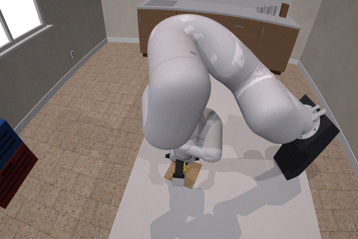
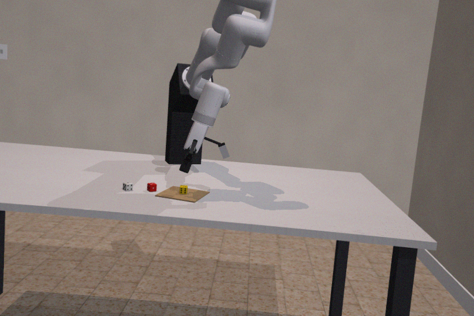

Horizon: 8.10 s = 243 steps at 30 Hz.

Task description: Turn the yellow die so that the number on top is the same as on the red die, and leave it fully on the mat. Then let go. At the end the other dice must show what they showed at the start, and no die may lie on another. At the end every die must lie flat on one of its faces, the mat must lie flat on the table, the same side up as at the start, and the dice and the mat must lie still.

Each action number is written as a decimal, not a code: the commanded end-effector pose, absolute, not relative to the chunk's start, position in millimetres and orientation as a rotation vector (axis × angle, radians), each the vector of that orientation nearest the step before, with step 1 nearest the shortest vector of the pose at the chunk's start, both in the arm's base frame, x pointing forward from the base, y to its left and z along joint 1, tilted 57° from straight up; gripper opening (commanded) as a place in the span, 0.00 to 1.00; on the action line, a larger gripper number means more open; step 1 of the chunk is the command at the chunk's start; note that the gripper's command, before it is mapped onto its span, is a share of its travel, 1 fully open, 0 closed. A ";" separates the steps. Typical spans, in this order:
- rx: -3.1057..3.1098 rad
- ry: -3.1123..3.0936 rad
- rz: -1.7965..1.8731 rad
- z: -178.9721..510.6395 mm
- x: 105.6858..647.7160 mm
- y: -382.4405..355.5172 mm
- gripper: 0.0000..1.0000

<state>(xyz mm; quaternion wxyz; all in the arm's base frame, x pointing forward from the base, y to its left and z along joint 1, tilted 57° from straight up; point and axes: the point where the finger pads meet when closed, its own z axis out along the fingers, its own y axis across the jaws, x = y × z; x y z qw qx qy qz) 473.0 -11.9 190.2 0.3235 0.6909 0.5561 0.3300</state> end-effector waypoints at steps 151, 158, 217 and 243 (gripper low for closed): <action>1.868 1.161 0.356 144.5 524.0 17.7 0.42; 1.868 1.161 0.356 144.5 524.0 17.7 0.42; 1.868 1.161 0.356 147.6 519.3 16.5 0.21; 1.868 1.161 0.356 182.5 467.1 2.8 0.21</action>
